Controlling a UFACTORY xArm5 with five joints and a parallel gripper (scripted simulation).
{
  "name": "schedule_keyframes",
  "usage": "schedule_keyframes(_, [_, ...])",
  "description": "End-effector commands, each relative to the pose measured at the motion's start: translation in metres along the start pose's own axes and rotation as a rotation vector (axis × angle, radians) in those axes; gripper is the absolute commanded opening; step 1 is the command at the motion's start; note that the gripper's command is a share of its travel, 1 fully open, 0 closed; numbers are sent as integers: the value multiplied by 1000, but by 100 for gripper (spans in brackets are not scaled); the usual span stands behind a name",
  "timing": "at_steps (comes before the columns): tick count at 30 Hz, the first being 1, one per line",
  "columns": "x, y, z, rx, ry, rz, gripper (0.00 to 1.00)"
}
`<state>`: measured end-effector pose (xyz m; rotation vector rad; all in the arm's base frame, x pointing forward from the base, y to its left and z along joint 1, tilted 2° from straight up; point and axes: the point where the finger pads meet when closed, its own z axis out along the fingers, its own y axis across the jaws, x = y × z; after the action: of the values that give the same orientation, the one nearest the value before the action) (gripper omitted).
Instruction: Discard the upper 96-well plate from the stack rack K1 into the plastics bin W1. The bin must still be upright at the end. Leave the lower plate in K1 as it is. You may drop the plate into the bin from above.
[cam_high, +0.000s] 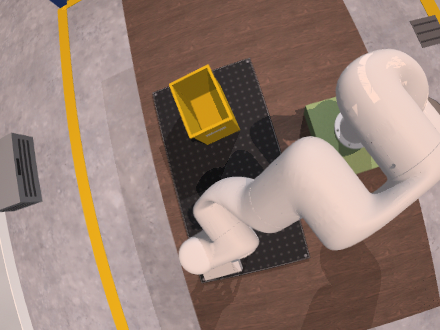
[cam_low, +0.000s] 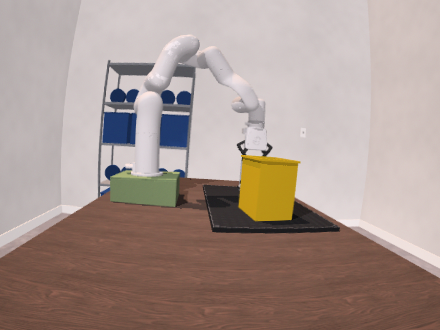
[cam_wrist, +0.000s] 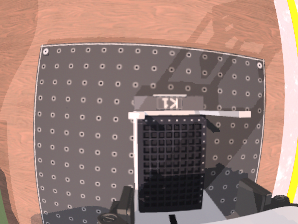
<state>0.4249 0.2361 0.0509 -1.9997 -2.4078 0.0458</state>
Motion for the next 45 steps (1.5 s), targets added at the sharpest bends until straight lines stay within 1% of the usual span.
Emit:
schedule_keyframes(1, [1, 1, 4, -4, 1, 0, 100])
schedule_keyframes(3, [1, 1, 4, -4, 1, 0, 100])
schedule_keyframes(18, [1, 1, 29, -4, 1, 0, 100])
schedule_keyframes(20, [1, 1, 29, -4, 1, 0, 100])
schedule_keyframes(35, [1, 1, 54, -4, 1, 0, 100])
schedule_keyframes(37, [1, 1, 54, -4, 1, 0, 100])
schedule_keyframes(45, [2, 1, 68, -4, 1, 0, 100])
